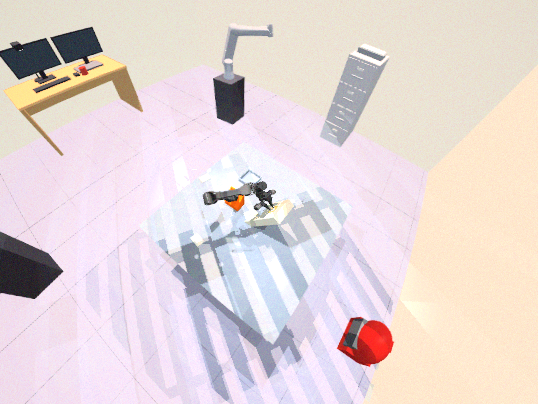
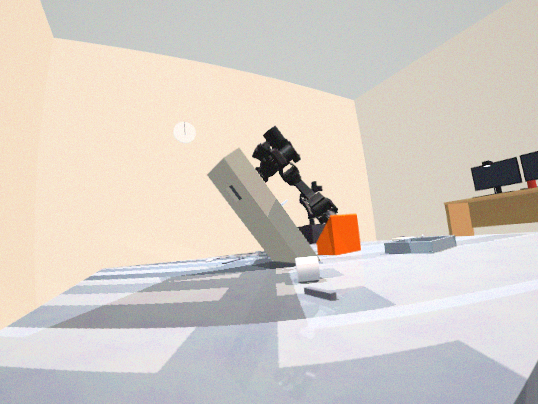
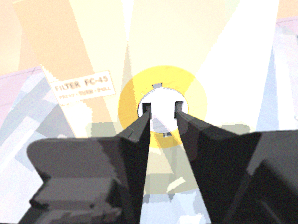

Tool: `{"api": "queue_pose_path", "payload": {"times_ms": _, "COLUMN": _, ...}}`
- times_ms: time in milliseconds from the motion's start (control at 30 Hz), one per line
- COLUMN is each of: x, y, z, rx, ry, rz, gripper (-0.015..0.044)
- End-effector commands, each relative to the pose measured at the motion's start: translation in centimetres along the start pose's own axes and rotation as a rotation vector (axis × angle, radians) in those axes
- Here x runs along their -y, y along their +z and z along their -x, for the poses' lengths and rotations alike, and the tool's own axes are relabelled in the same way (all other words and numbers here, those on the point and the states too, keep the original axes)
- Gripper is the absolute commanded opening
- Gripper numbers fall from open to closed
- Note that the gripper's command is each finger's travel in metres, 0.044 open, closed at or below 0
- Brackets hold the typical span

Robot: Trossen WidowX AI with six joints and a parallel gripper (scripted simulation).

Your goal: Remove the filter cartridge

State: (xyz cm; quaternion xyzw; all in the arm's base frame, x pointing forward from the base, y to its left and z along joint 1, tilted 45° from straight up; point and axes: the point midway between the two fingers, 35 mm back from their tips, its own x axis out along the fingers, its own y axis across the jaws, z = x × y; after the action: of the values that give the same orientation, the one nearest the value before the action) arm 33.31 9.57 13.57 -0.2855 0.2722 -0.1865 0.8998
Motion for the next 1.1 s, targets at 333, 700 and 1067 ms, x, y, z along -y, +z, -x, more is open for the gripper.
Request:
{"api": "queue_pose_path", "payload": {"times_ms": 333, "x": 0.00, "y": 0.15, "z": -0.07, "rx": -0.002, "ry": 0.002, "rz": 0.004, "gripper": 0.0113}}
{"api": "queue_pose_path", "payload": {"times_ms": 700, "x": 0.03, "y": 0.10, "z": -0.35, "rx": -0.002, "ry": 0.002, "rz": 0.004, "gripper": 0.0113}}
{"api": "queue_pose_path", "payload": {"times_ms": 1067, "x": -0.01, "y": 0.04, "z": -0.35, "rx": -0.002, "ry": 0.002, "rz": 0.004, "gripper": 0.0113}}
